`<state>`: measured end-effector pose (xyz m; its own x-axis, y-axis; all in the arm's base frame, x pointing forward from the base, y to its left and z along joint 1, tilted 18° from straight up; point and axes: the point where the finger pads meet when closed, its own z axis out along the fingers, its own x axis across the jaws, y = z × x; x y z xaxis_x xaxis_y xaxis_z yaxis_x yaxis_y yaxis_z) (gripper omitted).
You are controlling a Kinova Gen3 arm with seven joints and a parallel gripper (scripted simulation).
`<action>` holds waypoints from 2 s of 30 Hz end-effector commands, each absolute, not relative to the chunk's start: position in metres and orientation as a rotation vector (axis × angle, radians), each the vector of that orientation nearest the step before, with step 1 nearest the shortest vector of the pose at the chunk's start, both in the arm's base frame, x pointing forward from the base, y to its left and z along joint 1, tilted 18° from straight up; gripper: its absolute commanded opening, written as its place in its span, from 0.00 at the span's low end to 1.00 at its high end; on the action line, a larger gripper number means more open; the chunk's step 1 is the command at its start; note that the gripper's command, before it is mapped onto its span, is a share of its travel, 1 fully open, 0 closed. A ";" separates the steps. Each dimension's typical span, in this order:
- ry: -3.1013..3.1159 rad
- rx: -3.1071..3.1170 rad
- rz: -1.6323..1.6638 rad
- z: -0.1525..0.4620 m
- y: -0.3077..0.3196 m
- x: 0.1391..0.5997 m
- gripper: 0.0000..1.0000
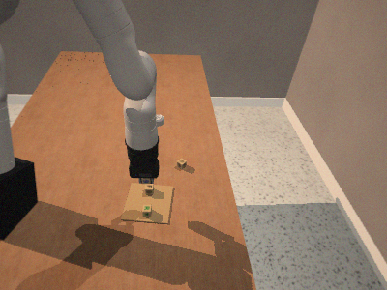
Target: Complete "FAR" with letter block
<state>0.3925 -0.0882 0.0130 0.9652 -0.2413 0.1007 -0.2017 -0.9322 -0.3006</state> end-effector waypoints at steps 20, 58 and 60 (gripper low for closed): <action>0.326 -2.825 -0.197 -0.001 -0.085 0.395 0.49; 0.326 -2.825 -0.197 -0.078 -0.063 0.408 0.49; 0.326 -2.825 -0.197 -0.078 -0.063 0.408 0.49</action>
<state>0.4081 -0.0624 -0.0781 0.9653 -0.2413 0.1001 -0.2019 -0.9322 -0.3005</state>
